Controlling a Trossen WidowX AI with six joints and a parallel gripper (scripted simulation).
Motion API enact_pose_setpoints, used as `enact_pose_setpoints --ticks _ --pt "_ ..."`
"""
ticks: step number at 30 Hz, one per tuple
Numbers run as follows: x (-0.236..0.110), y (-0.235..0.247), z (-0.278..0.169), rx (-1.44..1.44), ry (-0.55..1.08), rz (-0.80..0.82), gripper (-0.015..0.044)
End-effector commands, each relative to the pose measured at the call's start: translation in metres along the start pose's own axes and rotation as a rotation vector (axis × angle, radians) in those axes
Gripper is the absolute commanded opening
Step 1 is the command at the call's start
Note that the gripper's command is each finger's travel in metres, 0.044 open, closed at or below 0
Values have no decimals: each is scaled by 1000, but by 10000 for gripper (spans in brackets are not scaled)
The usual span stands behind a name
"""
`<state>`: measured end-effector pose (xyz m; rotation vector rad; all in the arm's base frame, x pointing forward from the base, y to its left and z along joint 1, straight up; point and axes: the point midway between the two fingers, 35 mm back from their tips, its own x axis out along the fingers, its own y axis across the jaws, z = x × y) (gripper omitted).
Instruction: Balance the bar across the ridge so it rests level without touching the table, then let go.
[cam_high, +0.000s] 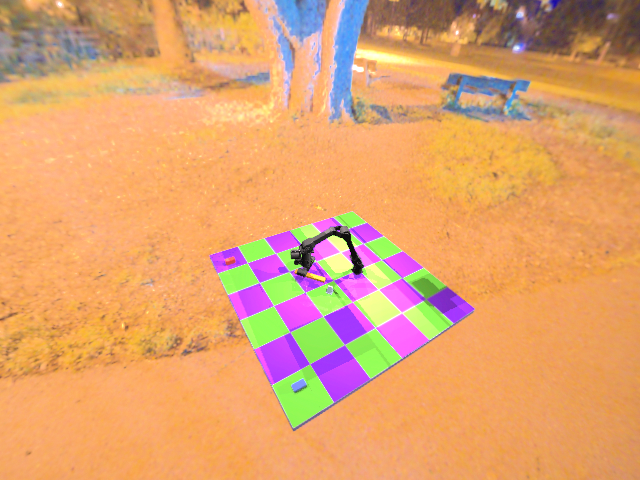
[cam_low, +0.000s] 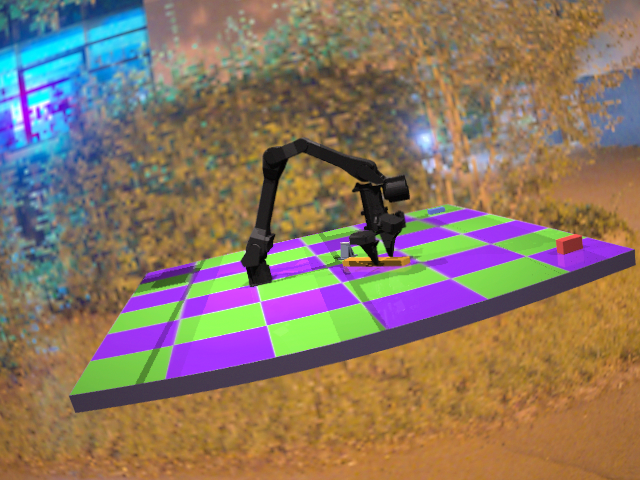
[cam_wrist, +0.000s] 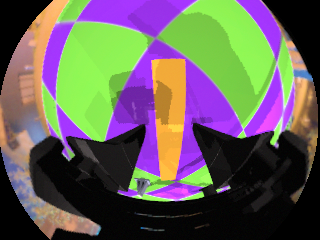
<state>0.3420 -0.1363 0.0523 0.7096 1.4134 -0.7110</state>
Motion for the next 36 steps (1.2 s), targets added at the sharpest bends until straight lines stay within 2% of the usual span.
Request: enact_pose_setpoints --ticks 1,6,13,20,23,36 --pt "2 0 -2 -4 7 0 315" --pt "2 0 -2 -4 7 0 315" --pt "1 0 0 0 1 -1 131" --pt "1 0 0 0 1 -1 85" --pt "-3 0 0 0 1 -1 6" --pt "-37 2 3 -2 3 0 0"
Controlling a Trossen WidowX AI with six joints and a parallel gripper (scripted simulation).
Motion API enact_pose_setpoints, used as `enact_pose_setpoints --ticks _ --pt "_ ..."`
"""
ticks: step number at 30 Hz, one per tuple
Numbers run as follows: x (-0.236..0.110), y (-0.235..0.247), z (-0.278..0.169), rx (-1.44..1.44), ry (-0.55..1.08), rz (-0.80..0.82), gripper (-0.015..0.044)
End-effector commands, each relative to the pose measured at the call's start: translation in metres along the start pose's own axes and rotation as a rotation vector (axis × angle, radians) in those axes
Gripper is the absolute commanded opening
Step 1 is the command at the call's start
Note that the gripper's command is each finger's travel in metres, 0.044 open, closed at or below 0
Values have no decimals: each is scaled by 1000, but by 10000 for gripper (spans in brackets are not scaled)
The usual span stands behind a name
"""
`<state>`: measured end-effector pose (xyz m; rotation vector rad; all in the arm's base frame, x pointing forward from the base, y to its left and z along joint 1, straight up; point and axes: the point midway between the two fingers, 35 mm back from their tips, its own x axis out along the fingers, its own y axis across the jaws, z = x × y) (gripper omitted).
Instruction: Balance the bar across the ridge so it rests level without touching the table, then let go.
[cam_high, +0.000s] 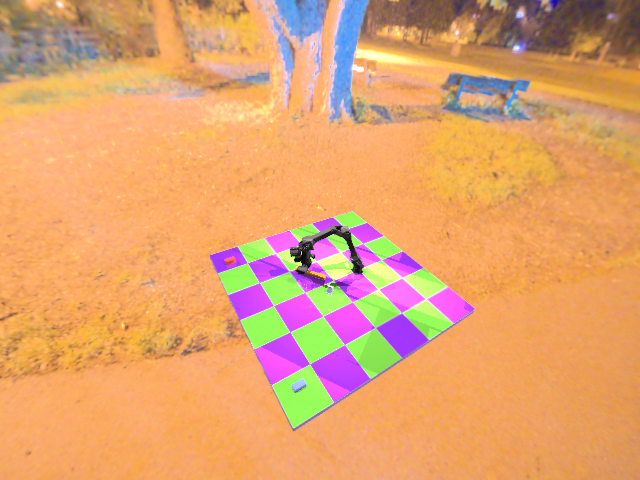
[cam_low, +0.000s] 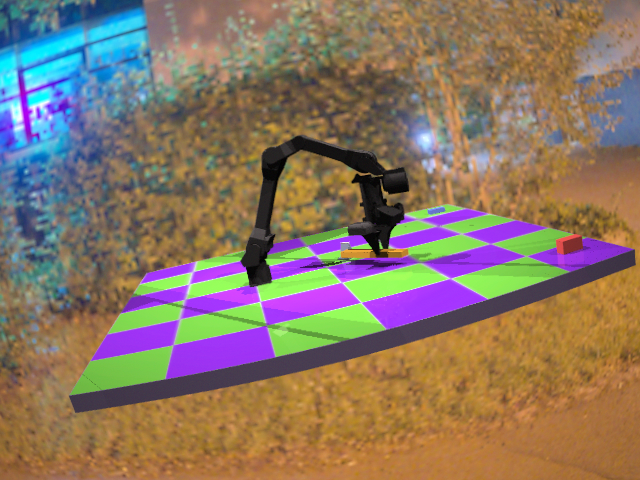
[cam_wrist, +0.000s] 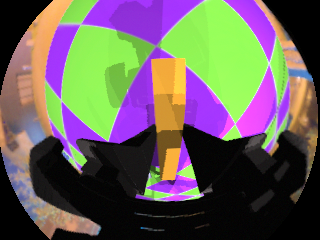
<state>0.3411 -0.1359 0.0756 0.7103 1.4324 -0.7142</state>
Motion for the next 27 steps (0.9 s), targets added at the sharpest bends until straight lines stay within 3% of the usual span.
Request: enact_pose_setpoints --ticks 1,27 --pt "-16 2 3 -2 -13 9 0" --pt "-72 1 -4 16 -9 10 0"
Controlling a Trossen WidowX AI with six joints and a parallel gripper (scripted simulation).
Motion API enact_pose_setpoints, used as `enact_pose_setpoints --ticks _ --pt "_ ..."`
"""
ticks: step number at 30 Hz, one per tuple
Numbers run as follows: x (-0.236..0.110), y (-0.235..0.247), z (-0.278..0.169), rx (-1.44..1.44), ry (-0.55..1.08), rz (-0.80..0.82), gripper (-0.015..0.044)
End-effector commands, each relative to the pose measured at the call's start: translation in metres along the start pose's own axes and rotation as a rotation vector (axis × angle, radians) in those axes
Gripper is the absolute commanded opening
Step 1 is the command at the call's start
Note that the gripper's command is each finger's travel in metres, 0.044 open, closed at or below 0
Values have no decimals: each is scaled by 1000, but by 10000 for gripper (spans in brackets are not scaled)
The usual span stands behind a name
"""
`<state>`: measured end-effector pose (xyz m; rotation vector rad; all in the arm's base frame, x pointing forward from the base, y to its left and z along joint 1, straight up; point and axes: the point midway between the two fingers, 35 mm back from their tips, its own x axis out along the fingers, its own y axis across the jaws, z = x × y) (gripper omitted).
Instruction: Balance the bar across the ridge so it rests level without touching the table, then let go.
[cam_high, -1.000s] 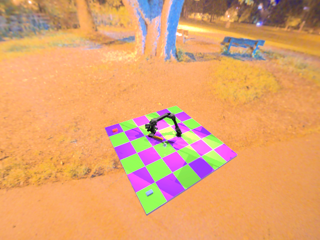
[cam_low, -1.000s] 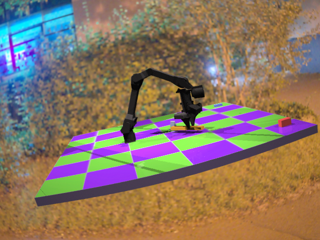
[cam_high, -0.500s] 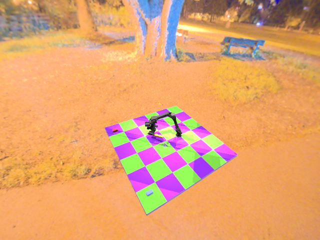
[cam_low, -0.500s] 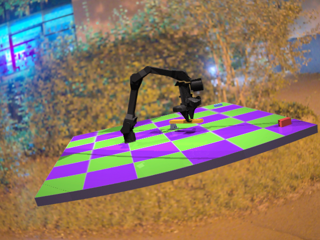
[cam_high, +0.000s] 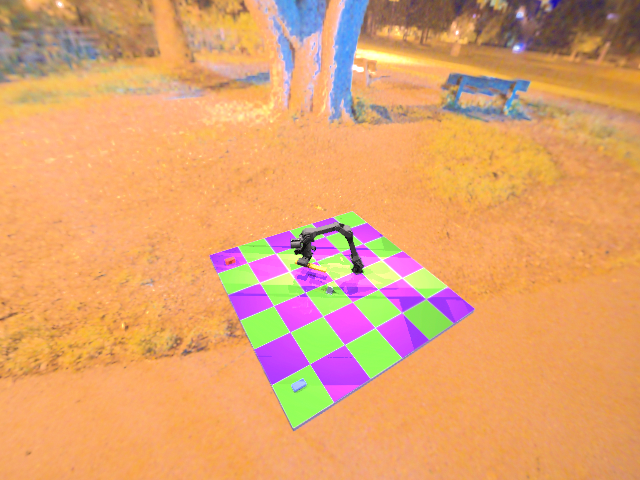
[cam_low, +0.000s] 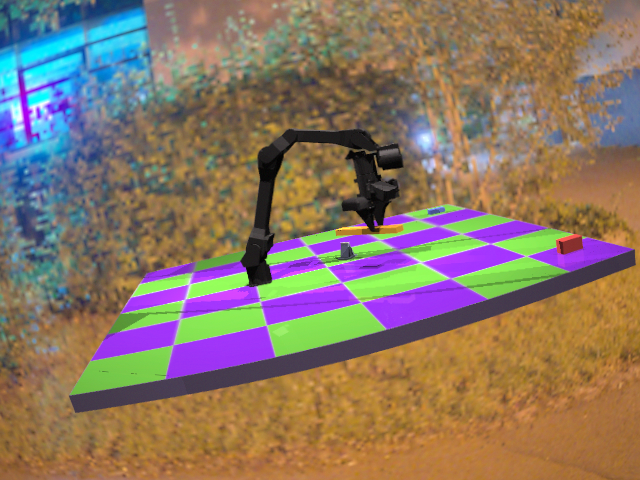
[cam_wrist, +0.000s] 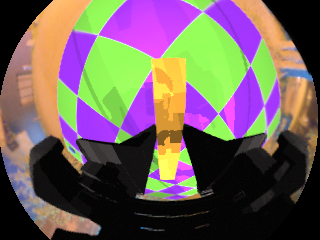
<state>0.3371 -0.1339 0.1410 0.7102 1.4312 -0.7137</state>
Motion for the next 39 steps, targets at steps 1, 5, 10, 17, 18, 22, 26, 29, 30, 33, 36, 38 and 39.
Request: enact_pose_setpoints --ticks 1,5,10,17,18,22,26,29,30,33,36,38,39 --pt "-7 5 -4 42 -7 9 0" --pt "-7 14 -16 167 -6 11 0" --pt "-8 26 -32 324 -3 12 0" --pt "-9 39 -56 547 0 13 0" --pt "-9 40 -60 579 1 13 0" --pt "-10 46 -74 707 3 13 0" --pt "-10 50 -89 834 5 13 0" --pt "-10 53 -101 930 7 12 0" --pt "-10 53 -105 962 7 12 0" --pt "-10 55 -116 1057 9 11 0" --pt "-10 55 -128 1147 10 11 0" --pt "-10 55 -136 1207 11 10 0" --pt "-10 55 -140 1235 11 10 0"
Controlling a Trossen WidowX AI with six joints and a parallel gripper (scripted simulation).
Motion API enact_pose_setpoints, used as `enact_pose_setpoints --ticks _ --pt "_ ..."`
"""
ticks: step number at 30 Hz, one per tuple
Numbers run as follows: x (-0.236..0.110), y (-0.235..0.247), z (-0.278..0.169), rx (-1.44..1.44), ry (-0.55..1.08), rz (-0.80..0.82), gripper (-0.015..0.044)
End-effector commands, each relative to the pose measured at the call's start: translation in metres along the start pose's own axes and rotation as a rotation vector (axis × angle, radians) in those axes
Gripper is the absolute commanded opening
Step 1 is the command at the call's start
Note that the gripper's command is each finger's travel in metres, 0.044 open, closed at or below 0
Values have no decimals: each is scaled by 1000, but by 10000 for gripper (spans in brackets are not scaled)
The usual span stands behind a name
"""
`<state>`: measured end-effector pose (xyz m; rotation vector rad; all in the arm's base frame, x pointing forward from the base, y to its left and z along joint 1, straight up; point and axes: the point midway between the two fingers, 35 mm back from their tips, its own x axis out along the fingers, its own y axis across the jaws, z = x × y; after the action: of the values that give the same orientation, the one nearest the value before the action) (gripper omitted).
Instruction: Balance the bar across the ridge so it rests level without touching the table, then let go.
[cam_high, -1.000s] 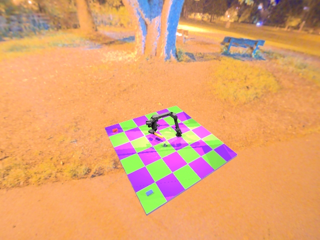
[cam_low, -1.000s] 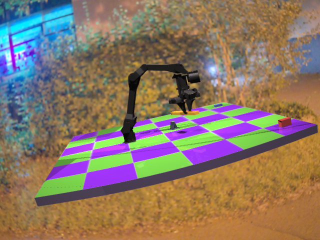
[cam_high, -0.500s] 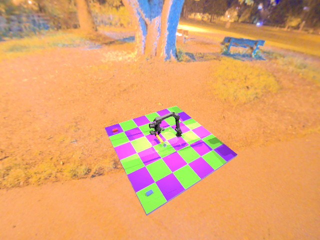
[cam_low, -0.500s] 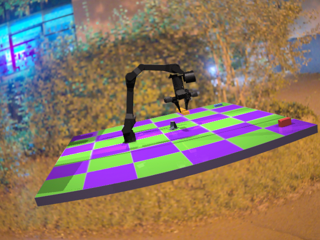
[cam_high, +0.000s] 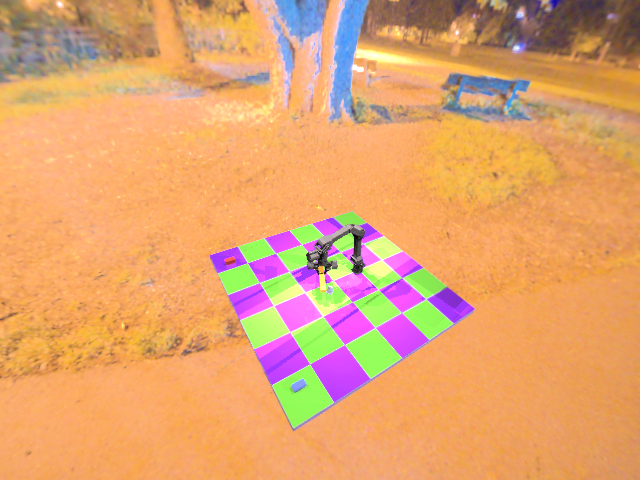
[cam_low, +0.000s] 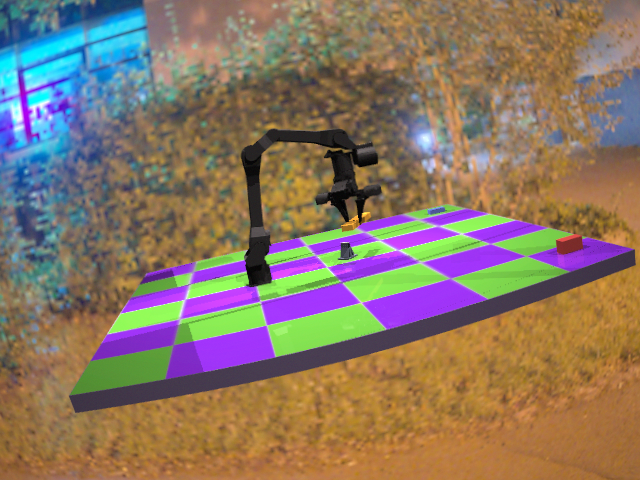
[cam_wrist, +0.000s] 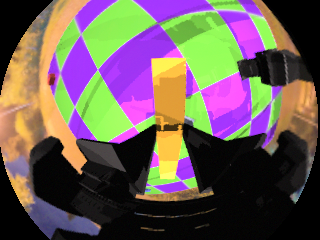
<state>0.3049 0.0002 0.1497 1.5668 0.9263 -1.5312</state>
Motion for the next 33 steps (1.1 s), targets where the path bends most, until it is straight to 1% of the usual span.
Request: enact_pose_setpoints --ticks 1,13,20,33 --pt "0 -17 -6 127 3 -3 0" --pt "2 -60 -18 403 3 -7 0" --pt "5 -65 -19 415 3 -7 0" --pt "26 -66 -20 415 3 -7 0"
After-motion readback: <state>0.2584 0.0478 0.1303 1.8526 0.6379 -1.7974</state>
